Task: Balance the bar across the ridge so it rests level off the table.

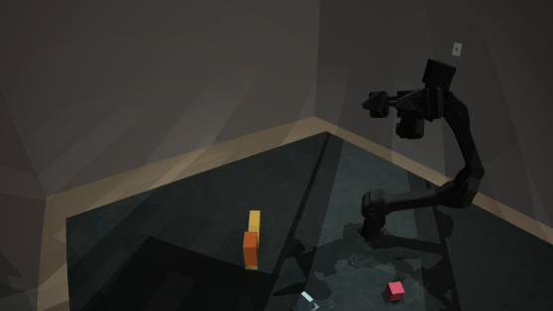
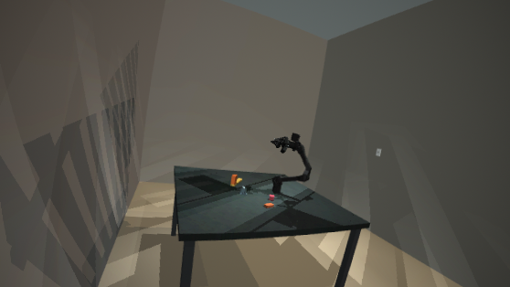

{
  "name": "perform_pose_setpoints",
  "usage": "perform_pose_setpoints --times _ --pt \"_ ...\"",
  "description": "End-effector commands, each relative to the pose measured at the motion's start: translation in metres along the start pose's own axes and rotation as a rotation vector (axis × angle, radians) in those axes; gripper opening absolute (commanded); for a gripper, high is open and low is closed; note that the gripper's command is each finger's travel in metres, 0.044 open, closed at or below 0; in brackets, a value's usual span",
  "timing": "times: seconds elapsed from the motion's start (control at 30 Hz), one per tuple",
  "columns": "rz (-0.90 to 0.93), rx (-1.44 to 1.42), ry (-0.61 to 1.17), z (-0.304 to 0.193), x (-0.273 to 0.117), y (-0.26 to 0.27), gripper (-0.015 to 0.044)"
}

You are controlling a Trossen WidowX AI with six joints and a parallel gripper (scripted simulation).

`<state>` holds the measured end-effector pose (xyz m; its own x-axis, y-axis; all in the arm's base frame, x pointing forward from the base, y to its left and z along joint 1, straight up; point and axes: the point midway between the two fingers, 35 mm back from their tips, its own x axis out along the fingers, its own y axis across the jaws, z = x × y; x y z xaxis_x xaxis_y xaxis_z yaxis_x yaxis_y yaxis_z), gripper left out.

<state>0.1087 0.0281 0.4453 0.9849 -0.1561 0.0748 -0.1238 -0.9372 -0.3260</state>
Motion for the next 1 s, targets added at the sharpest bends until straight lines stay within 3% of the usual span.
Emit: perform_pose_setpoints --times 0.0,0.1,0.97 --pt "0.001 0.004 -0.001 0.000 0.000 0.000 0.0374" --pt "0.013 0.060 -0.010 -0.001 0.004 0.005 0.0315" --pt "0.240 1.007 -0.116 -0.009 0.056 0.066 0.0315"
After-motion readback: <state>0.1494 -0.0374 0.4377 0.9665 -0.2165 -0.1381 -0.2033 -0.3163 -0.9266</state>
